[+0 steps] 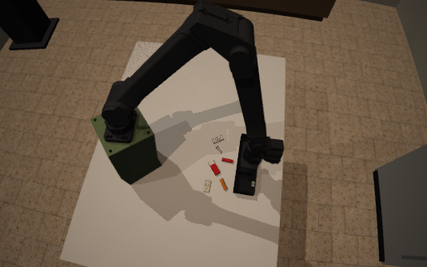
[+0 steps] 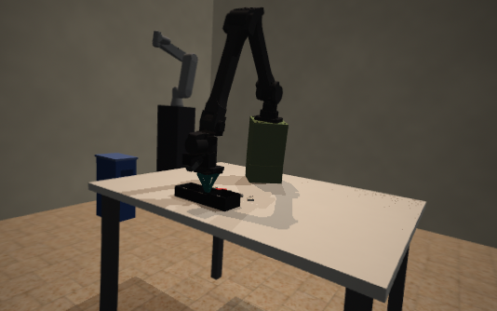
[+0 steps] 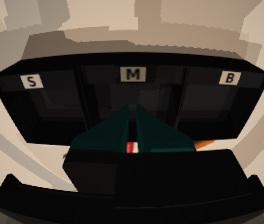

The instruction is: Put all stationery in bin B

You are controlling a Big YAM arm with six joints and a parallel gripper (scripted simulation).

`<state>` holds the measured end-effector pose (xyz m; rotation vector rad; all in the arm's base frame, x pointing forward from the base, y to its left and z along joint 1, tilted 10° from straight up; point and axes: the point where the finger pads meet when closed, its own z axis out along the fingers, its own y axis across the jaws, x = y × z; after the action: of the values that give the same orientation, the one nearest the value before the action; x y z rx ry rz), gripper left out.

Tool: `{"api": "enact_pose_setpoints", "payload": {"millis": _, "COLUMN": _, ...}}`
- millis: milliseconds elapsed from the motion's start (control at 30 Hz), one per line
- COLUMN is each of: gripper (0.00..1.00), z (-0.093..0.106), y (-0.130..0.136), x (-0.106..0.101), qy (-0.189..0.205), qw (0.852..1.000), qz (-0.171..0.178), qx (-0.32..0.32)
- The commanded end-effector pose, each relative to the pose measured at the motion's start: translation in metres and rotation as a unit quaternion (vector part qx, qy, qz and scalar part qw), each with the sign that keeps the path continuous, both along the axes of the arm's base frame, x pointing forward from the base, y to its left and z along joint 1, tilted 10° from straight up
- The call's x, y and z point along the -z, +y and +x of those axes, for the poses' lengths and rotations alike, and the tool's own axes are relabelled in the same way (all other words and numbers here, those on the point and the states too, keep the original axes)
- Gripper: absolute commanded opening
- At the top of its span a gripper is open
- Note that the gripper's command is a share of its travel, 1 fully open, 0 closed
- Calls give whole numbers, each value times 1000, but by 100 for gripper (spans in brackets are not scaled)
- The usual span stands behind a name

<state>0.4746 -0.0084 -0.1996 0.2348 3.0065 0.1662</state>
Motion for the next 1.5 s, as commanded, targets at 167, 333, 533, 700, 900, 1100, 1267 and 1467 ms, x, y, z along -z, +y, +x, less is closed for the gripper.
{"api": "enact_pose_setpoints", "payload": {"millis": 167, "gripper": 8, "z": 21, "y": 1, "x": 14, "qy": -19, "qw": 1000, "qz": -3, "qx": 4}}
{"api": "enact_pose_setpoints", "payload": {"millis": 333, "gripper": 8, "z": 36, "y": -1, "x": -7, "qy": -40, "qw": 999, "qz": -3, "qx": 4}}
{"api": "enact_pose_setpoints", "payload": {"millis": 533, "gripper": 8, "z": 22, "y": -2, "x": 11, "qy": -18, "qw": 1000, "qz": -2, "qx": 5}}
{"api": "enact_pose_setpoints", "payload": {"millis": 700, "gripper": 8, "z": 20, "y": -1, "x": 6, "qy": -18, "qw": 1000, "qz": -2, "qx": 1}}
{"api": "enact_pose_setpoints", "payload": {"millis": 900, "gripper": 8, "z": 20, "y": -1, "x": 6, "qy": -18, "qw": 1000, "qz": -2, "qx": 1}}
{"api": "enact_pose_setpoints", "payload": {"millis": 1100, "gripper": 8, "z": 22, "y": -5, "x": 12, "qy": -16, "qw": 1000, "qz": -3, "qx": 5}}
{"api": "enact_pose_setpoints", "payload": {"millis": 1267, "gripper": 8, "z": 21, "y": -6, "x": 13, "qy": -15, "qw": 1000, "qz": -3, "qx": 5}}
{"api": "enact_pose_setpoints", "payload": {"millis": 1467, "gripper": 8, "z": 21, "y": -5, "x": 13, "qy": -14, "qw": 1000, "qz": -3, "qx": 4}}
